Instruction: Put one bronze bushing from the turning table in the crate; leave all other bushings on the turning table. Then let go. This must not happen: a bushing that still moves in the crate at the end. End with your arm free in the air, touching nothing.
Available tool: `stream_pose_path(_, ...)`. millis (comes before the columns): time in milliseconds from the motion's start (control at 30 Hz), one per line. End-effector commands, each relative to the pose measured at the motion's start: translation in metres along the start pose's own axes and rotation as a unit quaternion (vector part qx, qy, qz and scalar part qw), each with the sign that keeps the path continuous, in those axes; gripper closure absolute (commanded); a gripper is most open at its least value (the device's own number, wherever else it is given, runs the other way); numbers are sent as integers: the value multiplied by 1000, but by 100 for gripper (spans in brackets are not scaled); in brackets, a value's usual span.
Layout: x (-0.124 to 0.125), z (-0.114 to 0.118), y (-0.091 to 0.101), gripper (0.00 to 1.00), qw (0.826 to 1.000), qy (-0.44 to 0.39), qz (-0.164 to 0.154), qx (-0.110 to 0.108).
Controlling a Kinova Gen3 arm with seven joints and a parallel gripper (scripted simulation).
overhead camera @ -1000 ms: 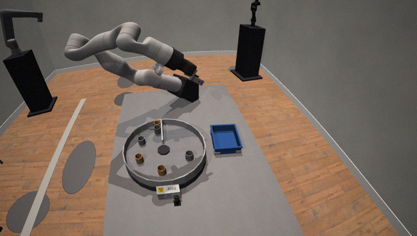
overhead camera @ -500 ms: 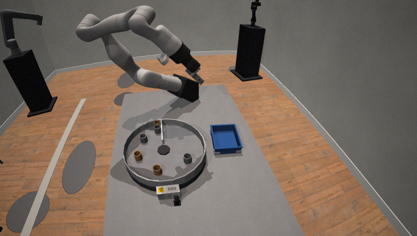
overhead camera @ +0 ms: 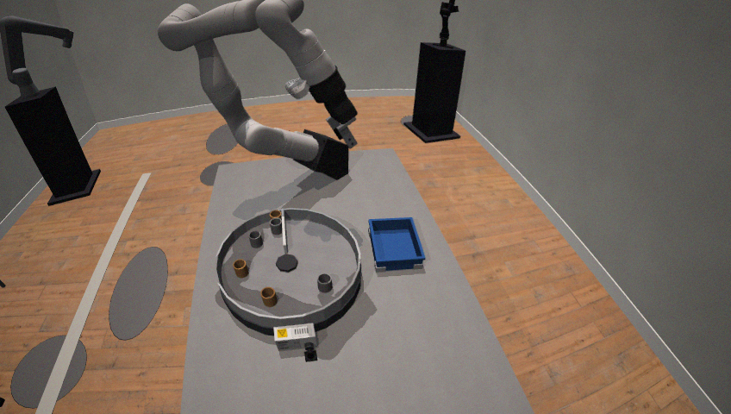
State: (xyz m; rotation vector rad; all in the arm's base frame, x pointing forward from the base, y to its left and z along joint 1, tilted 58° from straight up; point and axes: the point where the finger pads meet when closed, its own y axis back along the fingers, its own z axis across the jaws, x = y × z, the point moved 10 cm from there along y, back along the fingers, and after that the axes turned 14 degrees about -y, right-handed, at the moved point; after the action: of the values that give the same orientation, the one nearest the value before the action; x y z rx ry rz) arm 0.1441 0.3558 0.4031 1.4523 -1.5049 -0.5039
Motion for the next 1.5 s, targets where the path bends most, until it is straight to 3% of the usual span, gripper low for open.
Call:
stream_pose_path(0, 0, -1, -2, 0, 1000, -2, 4, 1)
stream_pose_path(67, 0, -1, -2, 0, 1000, -2, 4, 1)
stream_pose_path(233, -22, 3, -3, 0, 993, 4, 116, 20)
stream_pose_path(633, -22, 3, -3, 0, 993, 4, 116, 20)
stream_pose_path(800, -43, 7, -10, 0, 973, 10, 226, 38)
stream_pose_path(1200, -43, 7, -10, 0, 973, 10, 226, 38)
stream_pose_path(1467, -36, -10, -25, 0, 969, -7, 246, 24)
